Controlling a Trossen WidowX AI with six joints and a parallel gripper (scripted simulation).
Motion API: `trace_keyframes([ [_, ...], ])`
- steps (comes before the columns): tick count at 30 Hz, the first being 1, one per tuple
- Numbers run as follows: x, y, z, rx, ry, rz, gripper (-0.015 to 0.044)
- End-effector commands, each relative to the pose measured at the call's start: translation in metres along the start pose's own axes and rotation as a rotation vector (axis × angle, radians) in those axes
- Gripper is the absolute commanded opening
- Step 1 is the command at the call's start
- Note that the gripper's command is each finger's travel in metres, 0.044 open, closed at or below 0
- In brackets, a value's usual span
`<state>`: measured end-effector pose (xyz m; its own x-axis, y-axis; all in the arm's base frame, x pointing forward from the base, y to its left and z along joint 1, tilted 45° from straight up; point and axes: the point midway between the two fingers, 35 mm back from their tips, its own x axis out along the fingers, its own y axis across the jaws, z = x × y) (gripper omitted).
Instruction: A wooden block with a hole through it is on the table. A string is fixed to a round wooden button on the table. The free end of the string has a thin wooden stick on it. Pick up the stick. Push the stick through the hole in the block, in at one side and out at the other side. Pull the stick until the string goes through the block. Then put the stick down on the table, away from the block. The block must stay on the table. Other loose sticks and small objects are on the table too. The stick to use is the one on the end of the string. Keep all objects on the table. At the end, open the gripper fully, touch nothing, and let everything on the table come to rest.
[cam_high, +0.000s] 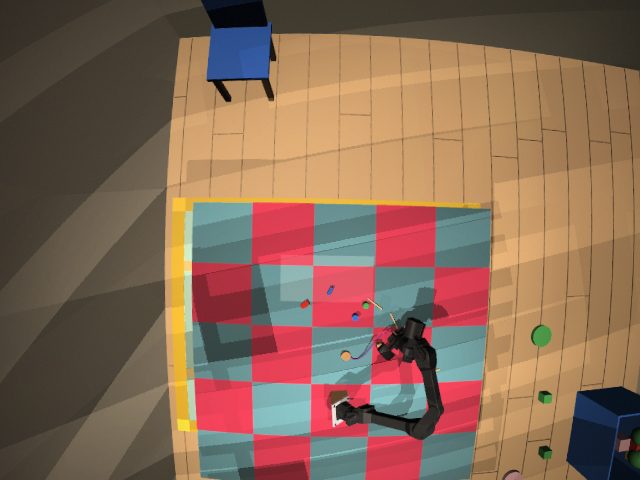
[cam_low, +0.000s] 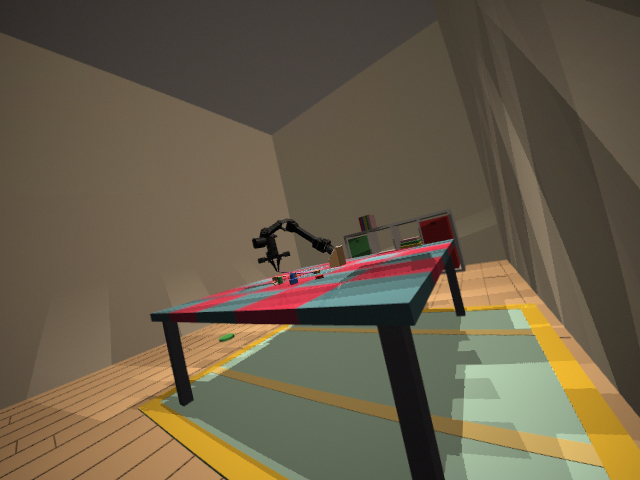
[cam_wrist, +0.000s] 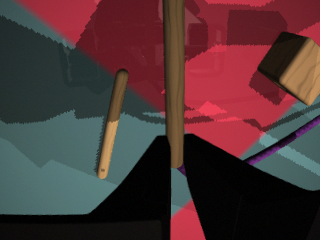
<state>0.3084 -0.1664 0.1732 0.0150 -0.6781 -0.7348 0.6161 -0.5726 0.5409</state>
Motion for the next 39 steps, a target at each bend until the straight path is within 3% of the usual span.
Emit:
trace_keyframes([
  [1, 0.000, 0.001, -0.007, 0.037, -0.004, 0.003, 0.0000],
  [39, 0.001, 0.002, -0.054, 0.305, -0.006, 0.016, 0.0000],
])
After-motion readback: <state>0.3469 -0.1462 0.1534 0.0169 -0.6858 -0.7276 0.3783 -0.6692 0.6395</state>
